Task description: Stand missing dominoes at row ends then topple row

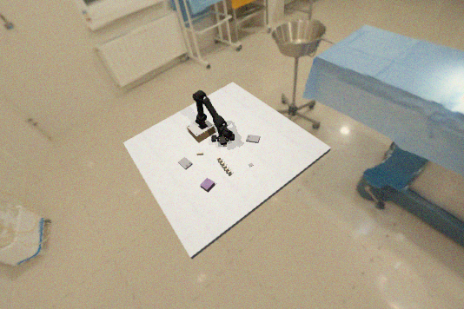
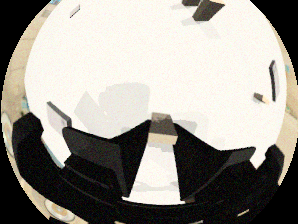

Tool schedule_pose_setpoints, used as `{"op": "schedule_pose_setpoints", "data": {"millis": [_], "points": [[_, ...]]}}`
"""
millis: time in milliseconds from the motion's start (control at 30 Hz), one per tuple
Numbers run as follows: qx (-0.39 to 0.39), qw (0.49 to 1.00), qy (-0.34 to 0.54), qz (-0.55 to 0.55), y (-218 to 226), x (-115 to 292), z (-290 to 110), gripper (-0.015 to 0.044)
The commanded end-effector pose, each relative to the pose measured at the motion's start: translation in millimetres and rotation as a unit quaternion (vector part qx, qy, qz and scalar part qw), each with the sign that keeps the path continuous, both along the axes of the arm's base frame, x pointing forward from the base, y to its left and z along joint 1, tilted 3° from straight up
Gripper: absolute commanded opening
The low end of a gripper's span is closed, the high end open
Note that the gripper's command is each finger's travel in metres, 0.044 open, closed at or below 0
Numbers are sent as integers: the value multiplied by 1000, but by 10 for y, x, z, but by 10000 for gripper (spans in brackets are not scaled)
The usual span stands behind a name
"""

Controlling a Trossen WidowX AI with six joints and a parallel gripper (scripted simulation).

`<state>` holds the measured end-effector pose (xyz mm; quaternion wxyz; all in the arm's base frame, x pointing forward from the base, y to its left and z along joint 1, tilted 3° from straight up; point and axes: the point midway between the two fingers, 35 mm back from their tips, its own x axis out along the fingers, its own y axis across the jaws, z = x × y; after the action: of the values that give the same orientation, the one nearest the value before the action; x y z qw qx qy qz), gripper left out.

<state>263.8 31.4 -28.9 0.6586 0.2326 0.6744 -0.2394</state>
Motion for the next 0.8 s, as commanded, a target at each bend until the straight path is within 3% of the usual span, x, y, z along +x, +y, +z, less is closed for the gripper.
{"op": "schedule_pose_setpoints", "data": {"millis": [0,167,433,667,767], "points": [[2,1000,0,3,5,-1,-4,107],[0,1000,-3,24,-24,22,33,107],[0,1000,0,1,-2,49,1306,107],[0,1000,-1,4,-19,54,1352,107],[-2,998,-7,59,-280,271,1371,107]]}}
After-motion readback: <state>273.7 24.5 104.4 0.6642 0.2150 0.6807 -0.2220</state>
